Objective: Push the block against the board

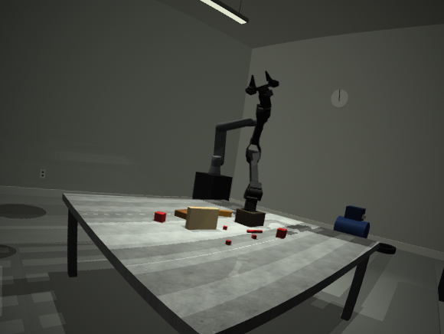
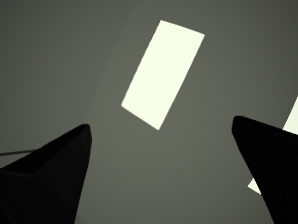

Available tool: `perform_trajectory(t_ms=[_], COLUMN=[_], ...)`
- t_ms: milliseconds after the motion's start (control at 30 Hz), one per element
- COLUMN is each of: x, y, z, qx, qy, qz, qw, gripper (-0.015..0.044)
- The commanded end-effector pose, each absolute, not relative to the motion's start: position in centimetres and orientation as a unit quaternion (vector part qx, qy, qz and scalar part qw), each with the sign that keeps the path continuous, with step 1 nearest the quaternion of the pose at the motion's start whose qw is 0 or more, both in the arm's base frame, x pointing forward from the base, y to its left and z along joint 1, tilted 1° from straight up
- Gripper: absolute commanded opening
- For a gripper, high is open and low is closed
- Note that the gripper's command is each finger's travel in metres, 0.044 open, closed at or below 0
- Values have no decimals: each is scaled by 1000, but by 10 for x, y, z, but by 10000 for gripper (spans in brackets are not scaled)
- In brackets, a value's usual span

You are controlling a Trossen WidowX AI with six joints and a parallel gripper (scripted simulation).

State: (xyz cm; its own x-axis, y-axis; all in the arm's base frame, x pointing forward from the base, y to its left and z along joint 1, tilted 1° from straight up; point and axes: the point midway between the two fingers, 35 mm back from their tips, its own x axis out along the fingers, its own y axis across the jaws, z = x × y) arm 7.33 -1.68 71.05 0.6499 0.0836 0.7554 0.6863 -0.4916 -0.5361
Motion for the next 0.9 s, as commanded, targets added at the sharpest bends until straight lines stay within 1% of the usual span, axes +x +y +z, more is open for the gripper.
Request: perform_trajectory(t_ms=[0, 167, 467, 867], x=[73, 79, 114, 158], y=[-17, -10, 23, 45], z=[710, 709, 694, 671], qx=[-793, -799, -827, -843], qy=[-243, -241, -224, -189], qz=[-341, -334, -296, -259], qw=[442, 438, 423, 432], gripper=[374, 243, 6, 0])
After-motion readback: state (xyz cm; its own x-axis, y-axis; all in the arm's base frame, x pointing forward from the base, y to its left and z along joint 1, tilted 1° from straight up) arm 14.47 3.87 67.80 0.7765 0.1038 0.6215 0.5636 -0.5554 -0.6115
